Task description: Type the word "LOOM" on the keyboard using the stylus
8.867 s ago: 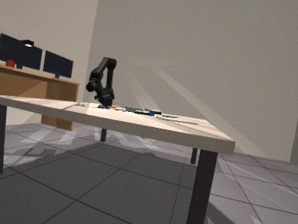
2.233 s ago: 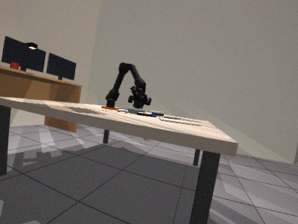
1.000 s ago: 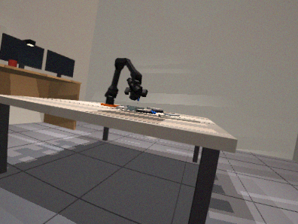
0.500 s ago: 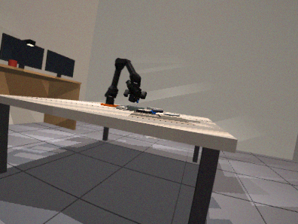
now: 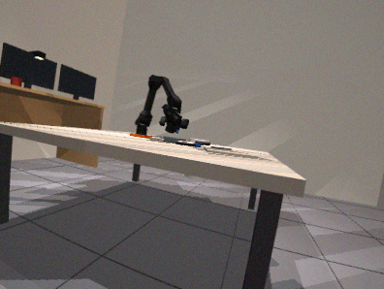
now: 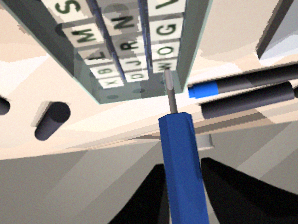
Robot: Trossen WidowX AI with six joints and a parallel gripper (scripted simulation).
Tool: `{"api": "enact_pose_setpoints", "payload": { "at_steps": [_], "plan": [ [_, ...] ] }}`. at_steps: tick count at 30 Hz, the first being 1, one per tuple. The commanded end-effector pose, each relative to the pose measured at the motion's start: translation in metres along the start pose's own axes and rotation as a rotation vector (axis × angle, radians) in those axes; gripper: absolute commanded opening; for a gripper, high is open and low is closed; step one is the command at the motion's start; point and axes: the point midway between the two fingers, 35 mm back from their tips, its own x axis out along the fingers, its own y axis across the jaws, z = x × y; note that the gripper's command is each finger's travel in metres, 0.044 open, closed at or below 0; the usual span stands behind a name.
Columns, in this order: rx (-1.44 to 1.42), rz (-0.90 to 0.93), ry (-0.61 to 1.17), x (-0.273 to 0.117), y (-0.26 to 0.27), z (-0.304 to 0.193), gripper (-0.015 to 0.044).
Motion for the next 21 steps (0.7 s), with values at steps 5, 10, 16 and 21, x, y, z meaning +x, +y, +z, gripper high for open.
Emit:
{"api": "enact_pose_setpoints", "payload": {
  "at_steps": [5, 10, 16, 21],
  "plan": [
    [-0.003, -0.003, -0.001, 0.0022, -0.0003, 0.0044, 0.0081],
    [-0.003, -0.003, -0.001, 0.0034, -0.0003, 0.0064, 0.0081],
    [-0.003, -0.003, -0.001, 0.004, -0.0003, 0.0075, 0.0081],
    [-0.003, -0.003, -0.001, 0.0051, -0.0003, 0.0094, 0.0081]
  ]
}}
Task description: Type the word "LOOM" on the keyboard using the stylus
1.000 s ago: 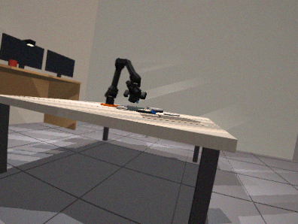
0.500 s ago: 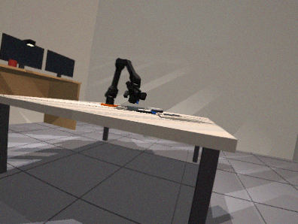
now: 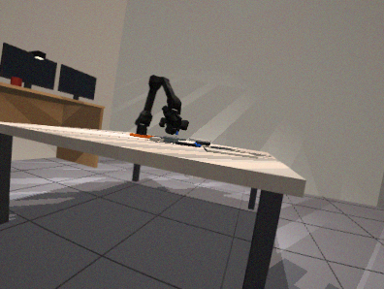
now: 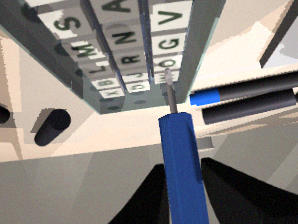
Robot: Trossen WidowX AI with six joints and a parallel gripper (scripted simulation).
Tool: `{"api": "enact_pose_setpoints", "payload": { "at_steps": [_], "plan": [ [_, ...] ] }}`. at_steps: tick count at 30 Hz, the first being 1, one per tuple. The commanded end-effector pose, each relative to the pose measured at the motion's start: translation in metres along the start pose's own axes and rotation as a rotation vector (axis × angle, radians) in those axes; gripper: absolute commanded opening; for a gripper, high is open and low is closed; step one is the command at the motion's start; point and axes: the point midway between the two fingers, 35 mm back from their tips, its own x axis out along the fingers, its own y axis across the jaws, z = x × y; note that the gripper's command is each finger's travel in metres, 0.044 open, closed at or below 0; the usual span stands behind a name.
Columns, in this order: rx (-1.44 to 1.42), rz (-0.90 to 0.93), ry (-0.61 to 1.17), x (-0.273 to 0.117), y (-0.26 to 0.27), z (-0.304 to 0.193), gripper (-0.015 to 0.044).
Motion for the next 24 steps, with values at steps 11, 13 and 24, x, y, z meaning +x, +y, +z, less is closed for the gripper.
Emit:
{"api": "enact_pose_setpoints", "payload": {
  "at_steps": [11, 13, 24],
  "plan": [
    [-0.004, -0.002, -0.001, 0.0033, -0.0003, 0.0062, 0.0081],
    [-0.004, -0.002, -0.001, 0.0037, -0.0003, 0.0069, 0.0081],
    [-0.004, -0.002, -0.001, 0.0024, -0.0002, 0.0047, 0.0081]
  ]
}}
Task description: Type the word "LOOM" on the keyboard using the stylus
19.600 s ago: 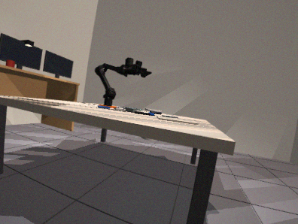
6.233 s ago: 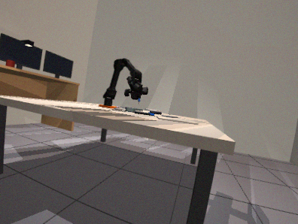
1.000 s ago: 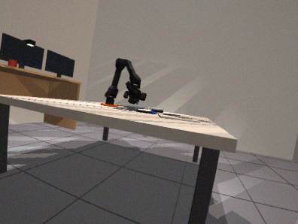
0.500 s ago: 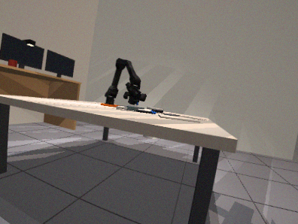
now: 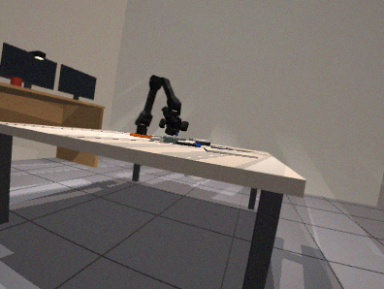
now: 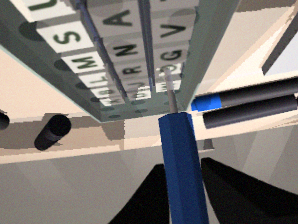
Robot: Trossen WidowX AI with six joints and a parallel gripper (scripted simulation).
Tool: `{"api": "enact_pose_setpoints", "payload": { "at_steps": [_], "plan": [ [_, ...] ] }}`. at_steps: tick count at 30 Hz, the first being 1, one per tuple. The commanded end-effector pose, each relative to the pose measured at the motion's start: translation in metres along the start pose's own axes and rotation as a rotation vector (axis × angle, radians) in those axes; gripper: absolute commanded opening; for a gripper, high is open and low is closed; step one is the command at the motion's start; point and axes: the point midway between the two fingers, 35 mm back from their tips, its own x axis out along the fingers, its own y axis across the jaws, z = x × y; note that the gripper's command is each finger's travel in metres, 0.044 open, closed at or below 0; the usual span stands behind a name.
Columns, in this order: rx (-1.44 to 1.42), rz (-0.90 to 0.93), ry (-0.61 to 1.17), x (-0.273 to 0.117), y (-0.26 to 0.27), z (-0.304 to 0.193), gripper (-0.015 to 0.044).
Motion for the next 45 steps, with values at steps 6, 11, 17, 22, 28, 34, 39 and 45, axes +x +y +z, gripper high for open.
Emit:
{"api": "enact_pose_setpoints", "payload": {
  "at_steps": [6, 11, 17, 22, 28, 34, 39, 45],
  "plan": [
    [-0.004, -0.002, -0.001, -0.014, 0.0, -0.023, 0.0081],
    [-0.004, -0.002, -0.001, -0.019, 0.0, -0.032, 0.0081],
    [0.002, -0.002, 0.0, -0.017, 0.0, -0.029, 0.0064],
    [-0.002, -0.002, -0.001, -0.015, 0.0, -0.026, 0.0],
    [-0.004, -0.002, -0.001, -0.01, -0.001, -0.017, 0.0],
    [-0.004, -0.002, -0.001, -0.008, -0.001, -0.015, 0.0081],
    [-0.004, -0.002, -0.001, -0.008, -0.001, -0.014, 0.0081],
    [-0.004, -0.002, -0.001, -0.006, 0.0, -0.011, 0.0081]
  ]
}}
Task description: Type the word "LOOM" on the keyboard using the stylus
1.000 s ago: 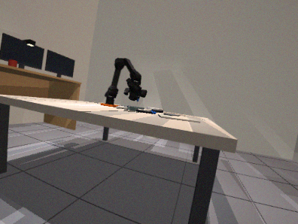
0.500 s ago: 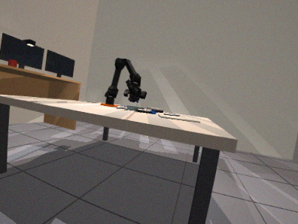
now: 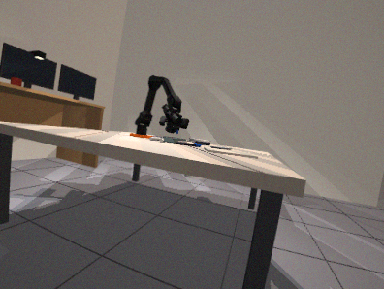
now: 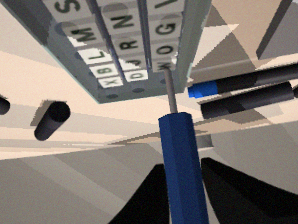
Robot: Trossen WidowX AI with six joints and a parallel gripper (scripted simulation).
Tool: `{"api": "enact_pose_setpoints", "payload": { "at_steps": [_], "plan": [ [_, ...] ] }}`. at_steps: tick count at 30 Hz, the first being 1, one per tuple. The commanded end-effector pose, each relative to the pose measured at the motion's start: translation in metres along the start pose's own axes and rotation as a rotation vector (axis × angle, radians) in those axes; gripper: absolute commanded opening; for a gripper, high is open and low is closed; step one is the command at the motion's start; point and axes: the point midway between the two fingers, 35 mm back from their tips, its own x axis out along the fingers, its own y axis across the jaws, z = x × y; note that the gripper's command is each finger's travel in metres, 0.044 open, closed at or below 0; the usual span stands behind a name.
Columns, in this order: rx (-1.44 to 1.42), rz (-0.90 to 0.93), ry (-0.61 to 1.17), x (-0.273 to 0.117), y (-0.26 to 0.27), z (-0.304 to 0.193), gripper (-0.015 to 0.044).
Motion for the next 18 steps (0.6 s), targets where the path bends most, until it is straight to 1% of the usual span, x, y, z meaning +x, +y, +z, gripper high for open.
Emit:
{"api": "enact_pose_setpoints", "payload": {
  "at_steps": [1, 18],
  "plan": [
    [-0.002, -0.002, 0.001, 0.0017, -0.0002, 0.0028, 0.0081],
    [-0.002, -0.002, 0.001, 0.005, -0.0002, 0.0086, 0.0081]
  ]
}}
